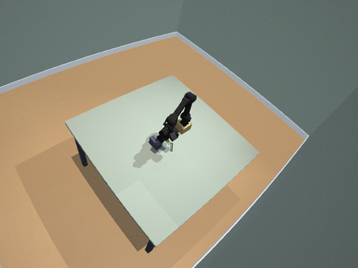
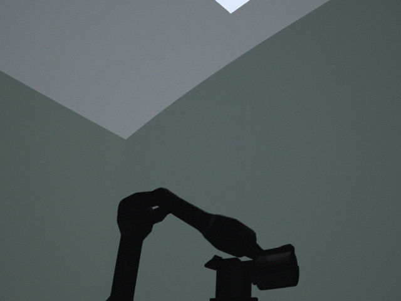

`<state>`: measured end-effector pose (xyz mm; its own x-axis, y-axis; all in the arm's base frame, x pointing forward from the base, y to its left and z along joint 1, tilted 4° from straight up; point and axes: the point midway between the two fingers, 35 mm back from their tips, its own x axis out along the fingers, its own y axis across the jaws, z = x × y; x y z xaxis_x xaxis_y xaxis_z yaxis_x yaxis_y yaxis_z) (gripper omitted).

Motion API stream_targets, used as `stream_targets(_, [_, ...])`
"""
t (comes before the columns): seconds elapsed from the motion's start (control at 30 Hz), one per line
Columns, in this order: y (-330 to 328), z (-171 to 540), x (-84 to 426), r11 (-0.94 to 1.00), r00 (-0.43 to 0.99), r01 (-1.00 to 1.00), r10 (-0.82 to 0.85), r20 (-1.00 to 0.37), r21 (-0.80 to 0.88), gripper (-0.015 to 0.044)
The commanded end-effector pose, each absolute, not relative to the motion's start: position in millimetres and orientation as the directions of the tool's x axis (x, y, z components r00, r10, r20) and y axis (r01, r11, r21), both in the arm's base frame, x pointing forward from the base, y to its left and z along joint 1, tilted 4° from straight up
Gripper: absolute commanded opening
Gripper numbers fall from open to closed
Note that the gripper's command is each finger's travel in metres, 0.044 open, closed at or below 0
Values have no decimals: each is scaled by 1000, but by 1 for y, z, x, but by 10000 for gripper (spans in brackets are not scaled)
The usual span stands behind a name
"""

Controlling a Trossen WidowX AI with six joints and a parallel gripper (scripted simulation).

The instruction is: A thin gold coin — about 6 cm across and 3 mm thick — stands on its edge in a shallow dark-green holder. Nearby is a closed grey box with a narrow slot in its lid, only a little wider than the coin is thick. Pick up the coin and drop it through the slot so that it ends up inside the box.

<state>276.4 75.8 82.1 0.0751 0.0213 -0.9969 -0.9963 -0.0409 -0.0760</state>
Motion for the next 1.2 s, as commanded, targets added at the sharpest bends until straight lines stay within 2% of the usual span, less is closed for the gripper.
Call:
stream_targets(0.0, [68, 85, 286, -46, 81, -996, 26, -996, -83, 0])
stream_targets(0.9, [14, 86, 325, -43, 86, -995, 22, -996, -87, 0])
stream_targets(1.17, [15, 83, 321, -36, 79, -996, 18, -997, -80, 0])
